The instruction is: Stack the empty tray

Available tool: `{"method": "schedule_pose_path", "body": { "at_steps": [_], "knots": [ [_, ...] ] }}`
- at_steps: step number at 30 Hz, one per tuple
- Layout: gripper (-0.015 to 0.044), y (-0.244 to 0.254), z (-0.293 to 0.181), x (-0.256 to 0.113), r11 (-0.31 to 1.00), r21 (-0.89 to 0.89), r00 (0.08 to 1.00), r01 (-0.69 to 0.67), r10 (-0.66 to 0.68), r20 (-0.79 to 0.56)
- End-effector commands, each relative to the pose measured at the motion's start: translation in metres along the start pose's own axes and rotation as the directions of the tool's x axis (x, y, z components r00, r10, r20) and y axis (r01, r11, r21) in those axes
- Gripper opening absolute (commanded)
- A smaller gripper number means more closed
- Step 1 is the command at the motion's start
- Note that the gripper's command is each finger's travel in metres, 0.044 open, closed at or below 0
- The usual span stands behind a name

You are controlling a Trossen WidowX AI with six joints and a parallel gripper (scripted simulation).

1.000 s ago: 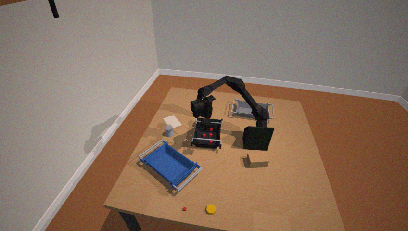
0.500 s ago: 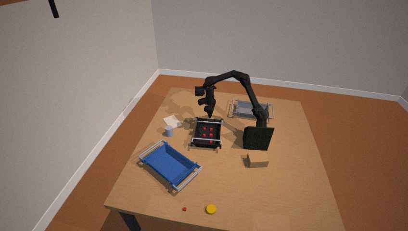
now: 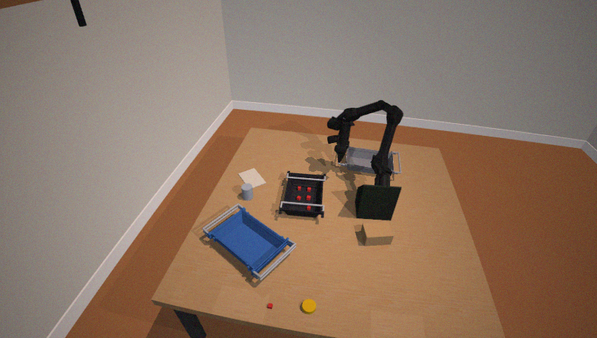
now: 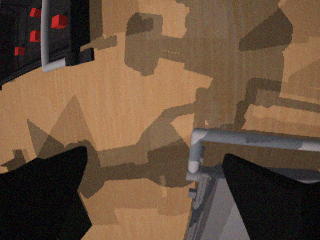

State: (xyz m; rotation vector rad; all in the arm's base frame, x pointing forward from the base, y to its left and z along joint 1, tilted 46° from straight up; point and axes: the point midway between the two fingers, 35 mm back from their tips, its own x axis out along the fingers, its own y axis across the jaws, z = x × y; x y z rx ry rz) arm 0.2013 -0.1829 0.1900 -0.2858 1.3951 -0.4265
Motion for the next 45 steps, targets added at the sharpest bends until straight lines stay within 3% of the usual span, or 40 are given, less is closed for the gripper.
{"method": "schedule_pose_path", "body": {
  "at_steps": [1,13,21,45],
  "knots": [
    [0.0440,-0.017,-0.042,-0.003,0.999,-0.004,0.998,0.047,-0.047,0.033],
    [0.0440,-0.027,-0.164,-0.013,0.935,-0.068,0.938,0.347,-0.347,0.003],
    [0.0440,-0.031,-0.164,-0.005,0.934,-0.071,0.936,0.350,-0.351,0.000],
    [0.0440,-0.056,-0.166,0.069,0.938,-0.073,0.941,0.338,-0.339,-0.008]
  ]
}}
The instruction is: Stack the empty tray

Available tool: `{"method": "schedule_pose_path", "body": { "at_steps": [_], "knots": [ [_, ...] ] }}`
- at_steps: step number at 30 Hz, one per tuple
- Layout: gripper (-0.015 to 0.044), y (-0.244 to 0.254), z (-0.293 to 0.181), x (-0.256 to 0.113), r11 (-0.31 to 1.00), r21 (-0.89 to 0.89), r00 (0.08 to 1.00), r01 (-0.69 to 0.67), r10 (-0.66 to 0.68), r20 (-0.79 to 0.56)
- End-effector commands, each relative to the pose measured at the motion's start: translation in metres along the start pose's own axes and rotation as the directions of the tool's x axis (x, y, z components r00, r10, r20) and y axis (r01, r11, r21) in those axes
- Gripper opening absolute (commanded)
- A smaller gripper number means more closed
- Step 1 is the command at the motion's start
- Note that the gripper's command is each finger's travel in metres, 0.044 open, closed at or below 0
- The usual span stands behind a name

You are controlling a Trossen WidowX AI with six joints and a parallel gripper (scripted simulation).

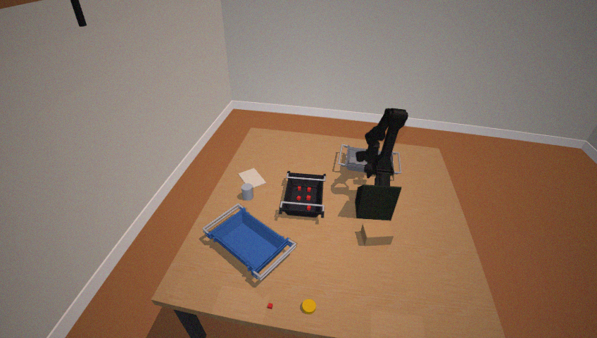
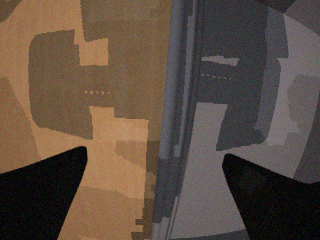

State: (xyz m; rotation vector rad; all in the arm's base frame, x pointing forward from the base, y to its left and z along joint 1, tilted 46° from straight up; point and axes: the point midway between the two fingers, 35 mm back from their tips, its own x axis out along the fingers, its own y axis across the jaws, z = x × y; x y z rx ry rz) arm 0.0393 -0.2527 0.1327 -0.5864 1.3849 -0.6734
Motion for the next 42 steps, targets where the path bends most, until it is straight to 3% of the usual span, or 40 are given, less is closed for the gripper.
{"method": "schedule_pose_path", "body": {
  "at_steps": [1,16,42],
  "knots": [
    [0.0440,0.0022,-0.0004,0.0056,1.000,-0.003,1.000,-0.005,0.005,0.002],
    [0.0235,0.0022,-0.0004,0.0056,1.000,-0.003,1.000,-0.005,0.005,0.002],
    [0.0061,0.0022,-0.0004,0.0056,1.000,-0.003,1.000,-0.005,0.005,0.002]
  ]
}}
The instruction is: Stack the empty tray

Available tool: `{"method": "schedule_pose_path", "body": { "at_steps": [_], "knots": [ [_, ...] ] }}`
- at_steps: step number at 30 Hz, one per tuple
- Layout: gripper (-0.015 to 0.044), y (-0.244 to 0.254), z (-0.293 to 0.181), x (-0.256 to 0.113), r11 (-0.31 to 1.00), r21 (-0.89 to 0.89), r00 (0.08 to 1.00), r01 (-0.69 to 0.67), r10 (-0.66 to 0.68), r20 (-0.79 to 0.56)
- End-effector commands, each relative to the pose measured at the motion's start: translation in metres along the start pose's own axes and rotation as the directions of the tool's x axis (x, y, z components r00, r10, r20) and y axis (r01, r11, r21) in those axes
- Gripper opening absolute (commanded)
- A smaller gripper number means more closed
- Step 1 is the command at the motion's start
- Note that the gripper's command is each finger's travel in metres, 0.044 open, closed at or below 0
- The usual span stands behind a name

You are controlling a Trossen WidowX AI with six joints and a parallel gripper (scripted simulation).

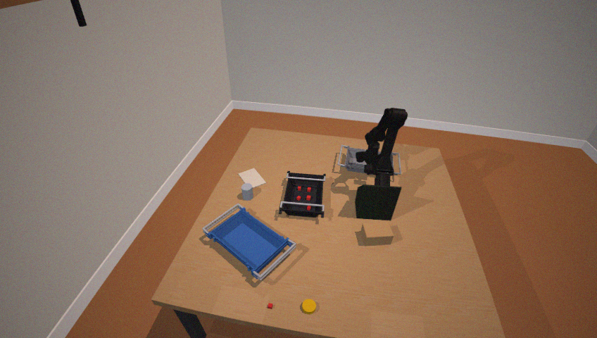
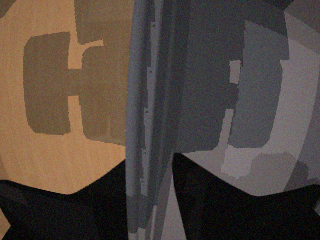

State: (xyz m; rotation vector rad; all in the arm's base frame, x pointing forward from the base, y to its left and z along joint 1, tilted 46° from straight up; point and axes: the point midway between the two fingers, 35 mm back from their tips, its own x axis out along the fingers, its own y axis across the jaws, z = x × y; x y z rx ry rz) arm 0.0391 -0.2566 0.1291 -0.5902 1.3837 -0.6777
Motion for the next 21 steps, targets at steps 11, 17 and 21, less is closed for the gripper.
{"method": "schedule_pose_path", "body": {
  "at_steps": [11,17,21],
  "knots": [
    [0.0000,0.000,0.002,-0.014,1.000,-0.003,1.000,-0.010,0.010,0.002],
    [0.0000,-0.003,0.002,-0.043,1.000,-0.003,1.000,-0.010,0.010,0.003],
    [0.0000,-0.002,0.002,-0.063,1.000,-0.003,1.000,-0.010,0.010,0.003]
  ]
}}
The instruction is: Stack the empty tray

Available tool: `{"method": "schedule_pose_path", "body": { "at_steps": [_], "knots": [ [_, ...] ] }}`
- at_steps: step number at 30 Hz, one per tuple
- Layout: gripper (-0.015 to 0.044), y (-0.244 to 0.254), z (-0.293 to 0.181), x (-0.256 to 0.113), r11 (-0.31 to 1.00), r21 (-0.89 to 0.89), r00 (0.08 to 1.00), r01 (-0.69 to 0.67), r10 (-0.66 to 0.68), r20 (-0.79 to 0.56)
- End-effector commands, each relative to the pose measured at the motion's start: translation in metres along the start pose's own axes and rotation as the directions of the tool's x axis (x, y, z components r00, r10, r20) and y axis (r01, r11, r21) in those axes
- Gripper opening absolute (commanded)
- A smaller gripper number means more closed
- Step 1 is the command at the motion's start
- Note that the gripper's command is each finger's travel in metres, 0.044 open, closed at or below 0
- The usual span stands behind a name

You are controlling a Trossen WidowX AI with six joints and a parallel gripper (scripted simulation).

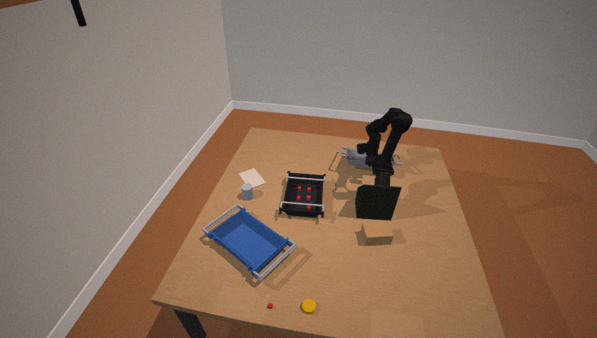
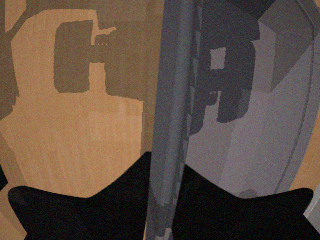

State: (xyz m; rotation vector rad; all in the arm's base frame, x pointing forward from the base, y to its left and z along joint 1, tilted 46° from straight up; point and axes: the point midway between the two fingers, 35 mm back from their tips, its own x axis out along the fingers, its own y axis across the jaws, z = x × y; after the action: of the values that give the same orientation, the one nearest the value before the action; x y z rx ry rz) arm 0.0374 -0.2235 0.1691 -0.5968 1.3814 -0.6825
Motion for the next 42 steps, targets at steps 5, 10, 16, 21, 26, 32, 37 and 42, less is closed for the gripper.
{"method": "schedule_pose_path", "body": {
  "at_steps": [5,10,16,21,26,32,37,42],
  "knots": [
    [0.0000,0.007,-0.002,-0.029,1.000,-0.001,1.000,-0.017,0.017,0.002],
    [0.0000,0.007,-0.002,-0.029,1.000,-0.001,1.000,-0.017,0.017,0.002],
    [0.0000,0.007,-0.002,-0.030,1.000,-0.001,1.000,-0.017,0.017,0.002],
    [0.0000,-0.002,0.001,-0.040,1.000,-0.001,1.000,-0.017,0.017,0.002],
    [0.0000,-0.016,0.004,-0.058,1.000,0.000,1.000,-0.016,0.016,0.003],
    [0.0000,-0.031,0.007,-0.079,1.000,0.001,1.000,-0.015,0.015,0.004],
    [0.0000,-0.042,0.009,-0.098,1.000,0.001,1.000,-0.015,0.015,0.005],
    [0.0000,-0.052,0.010,-0.116,1.000,0.002,1.000,-0.014,0.014,0.005]
  ]
}}
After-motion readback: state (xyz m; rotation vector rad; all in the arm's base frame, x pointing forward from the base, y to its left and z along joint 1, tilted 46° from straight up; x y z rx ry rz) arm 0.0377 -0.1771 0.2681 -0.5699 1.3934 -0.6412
